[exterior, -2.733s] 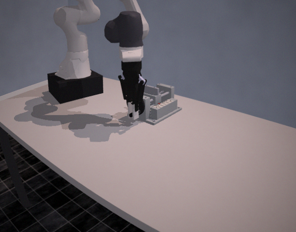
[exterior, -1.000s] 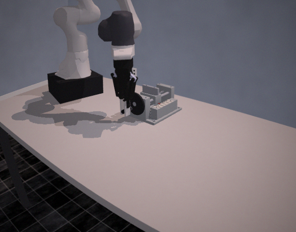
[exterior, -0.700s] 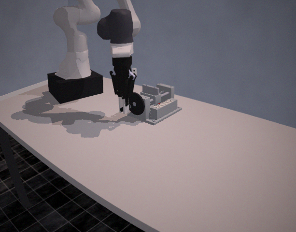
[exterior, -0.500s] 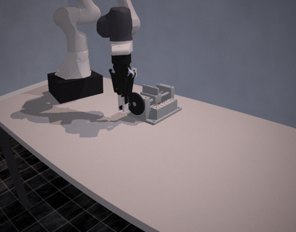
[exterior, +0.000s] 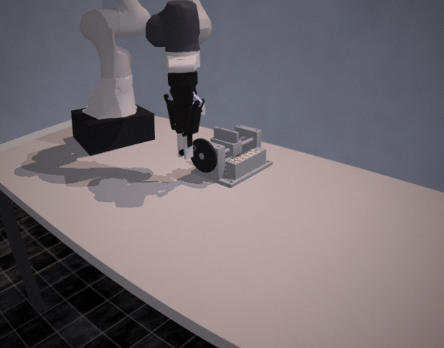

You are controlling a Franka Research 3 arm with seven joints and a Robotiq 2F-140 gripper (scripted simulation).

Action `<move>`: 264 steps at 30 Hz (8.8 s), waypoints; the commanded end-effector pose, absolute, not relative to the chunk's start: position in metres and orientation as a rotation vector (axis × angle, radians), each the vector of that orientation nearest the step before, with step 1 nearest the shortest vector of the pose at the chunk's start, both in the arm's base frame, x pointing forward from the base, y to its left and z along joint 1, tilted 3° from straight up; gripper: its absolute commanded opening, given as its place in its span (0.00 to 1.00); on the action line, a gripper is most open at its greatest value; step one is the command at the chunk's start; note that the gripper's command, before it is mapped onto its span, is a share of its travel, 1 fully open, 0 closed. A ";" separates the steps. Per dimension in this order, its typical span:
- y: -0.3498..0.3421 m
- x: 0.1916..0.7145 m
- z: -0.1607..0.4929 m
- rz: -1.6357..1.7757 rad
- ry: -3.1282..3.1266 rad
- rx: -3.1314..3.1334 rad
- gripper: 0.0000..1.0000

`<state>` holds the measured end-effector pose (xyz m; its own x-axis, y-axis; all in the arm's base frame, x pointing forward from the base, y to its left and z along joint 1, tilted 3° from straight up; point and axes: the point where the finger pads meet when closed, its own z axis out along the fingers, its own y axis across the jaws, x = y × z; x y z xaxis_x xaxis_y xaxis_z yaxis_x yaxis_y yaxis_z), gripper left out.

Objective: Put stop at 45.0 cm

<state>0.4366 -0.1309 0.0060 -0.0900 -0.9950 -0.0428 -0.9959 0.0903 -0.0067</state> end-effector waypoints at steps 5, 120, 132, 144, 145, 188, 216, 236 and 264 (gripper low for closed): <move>-0.133 0.455 0.022 0.032 2.286 -2.096 0.04; -0.135 0.474 0.023 0.032 2.286 -2.096 0.04; -0.135 0.487 0.017 0.032 2.286 -2.096 0.04; -0.136 0.496 0.008 0.032 2.286 -2.096 0.04; -0.136 0.497 0.007 0.032 2.286 -2.096 0.04; -0.134 0.498 -0.027 0.032 2.286 -2.096 0.04; -0.134 0.494 -0.033 0.032 2.286 -2.096 0.04; -0.134 0.494 -0.033 0.032 2.286 -2.096 0.04; -0.134 0.493 -0.034 0.032 2.286 -2.096 0.04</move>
<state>0.4945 -0.1343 -0.0313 -0.0869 -0.9952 -0.0442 -0.9961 0.0876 -0.0139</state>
